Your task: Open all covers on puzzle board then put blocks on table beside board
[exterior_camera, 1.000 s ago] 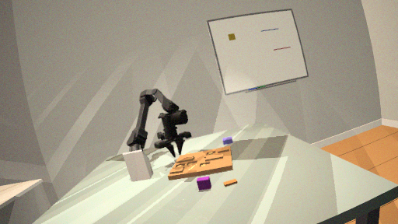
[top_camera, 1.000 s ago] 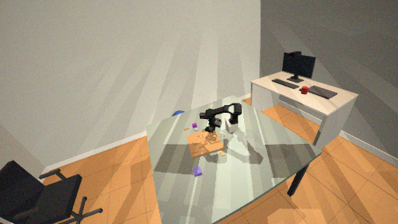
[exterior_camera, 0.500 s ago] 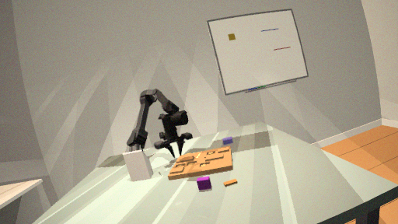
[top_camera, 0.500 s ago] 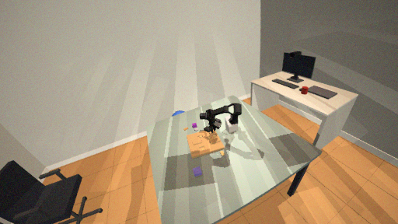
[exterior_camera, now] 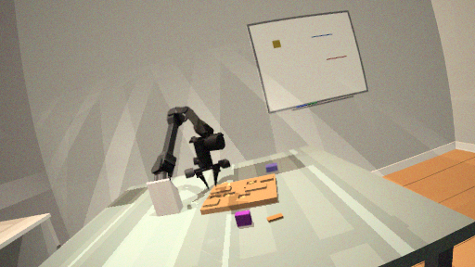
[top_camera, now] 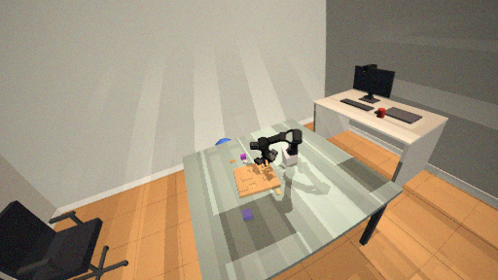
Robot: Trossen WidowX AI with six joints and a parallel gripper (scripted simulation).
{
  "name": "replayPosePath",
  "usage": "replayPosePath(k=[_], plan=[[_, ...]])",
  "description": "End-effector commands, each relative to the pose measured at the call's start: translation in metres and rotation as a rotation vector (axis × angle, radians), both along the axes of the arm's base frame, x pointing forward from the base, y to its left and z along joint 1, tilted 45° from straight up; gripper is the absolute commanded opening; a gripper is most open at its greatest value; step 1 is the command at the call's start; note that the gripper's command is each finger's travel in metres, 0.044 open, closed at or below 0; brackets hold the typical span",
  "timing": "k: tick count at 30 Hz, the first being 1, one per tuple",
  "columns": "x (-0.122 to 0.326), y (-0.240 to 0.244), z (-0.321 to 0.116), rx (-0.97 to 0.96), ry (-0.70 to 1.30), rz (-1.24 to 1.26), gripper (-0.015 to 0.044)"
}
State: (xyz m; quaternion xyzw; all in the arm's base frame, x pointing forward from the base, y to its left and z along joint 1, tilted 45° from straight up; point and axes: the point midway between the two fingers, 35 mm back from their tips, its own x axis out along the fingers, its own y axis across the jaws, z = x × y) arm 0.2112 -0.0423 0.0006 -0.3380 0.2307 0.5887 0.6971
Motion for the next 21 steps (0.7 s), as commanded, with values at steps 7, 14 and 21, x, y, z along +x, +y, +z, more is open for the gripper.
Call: replayPosePath(k=[7, 14, 21], plan=[[-0.0001, 0.0028, -0.002, 0.033, 0.095, -0.102, 0.0144], [0.0002, 0.0038, -0.003, 0.045, 0.136, -0.147, 0.0144], [0.0005, 0.0052, -0.0045, 0.027, 0.074, -0.08, 0.0144]])
